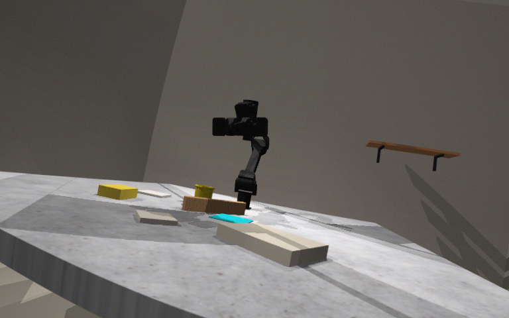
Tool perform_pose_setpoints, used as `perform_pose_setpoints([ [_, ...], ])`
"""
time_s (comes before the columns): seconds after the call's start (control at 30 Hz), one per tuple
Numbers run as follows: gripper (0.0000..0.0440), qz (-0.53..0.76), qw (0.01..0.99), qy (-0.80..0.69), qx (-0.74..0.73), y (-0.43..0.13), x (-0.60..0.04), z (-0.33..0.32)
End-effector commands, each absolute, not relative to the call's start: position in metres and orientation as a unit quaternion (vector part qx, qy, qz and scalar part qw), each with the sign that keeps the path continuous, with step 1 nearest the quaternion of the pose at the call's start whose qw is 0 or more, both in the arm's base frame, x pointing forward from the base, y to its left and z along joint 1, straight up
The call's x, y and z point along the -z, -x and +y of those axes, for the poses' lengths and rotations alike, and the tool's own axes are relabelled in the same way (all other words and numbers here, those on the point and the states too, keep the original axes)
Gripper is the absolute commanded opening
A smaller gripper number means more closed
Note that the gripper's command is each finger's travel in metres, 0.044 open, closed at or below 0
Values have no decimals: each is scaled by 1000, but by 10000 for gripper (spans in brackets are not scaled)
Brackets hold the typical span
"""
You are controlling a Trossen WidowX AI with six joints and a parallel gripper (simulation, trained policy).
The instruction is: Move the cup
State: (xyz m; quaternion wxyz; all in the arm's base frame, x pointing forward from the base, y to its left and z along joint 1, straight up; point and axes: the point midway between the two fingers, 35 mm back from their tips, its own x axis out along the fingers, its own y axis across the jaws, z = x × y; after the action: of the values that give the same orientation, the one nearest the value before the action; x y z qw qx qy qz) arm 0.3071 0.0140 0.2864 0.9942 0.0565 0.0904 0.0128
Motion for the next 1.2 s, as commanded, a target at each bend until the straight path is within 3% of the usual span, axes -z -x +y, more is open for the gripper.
perform_pose_setpoints([
  [0.0, 68, 112, 991, -70, -16, -306, -286, 18],
  [1.17, 114, 382, 917, -115, -5, -285, -247, 45],
])
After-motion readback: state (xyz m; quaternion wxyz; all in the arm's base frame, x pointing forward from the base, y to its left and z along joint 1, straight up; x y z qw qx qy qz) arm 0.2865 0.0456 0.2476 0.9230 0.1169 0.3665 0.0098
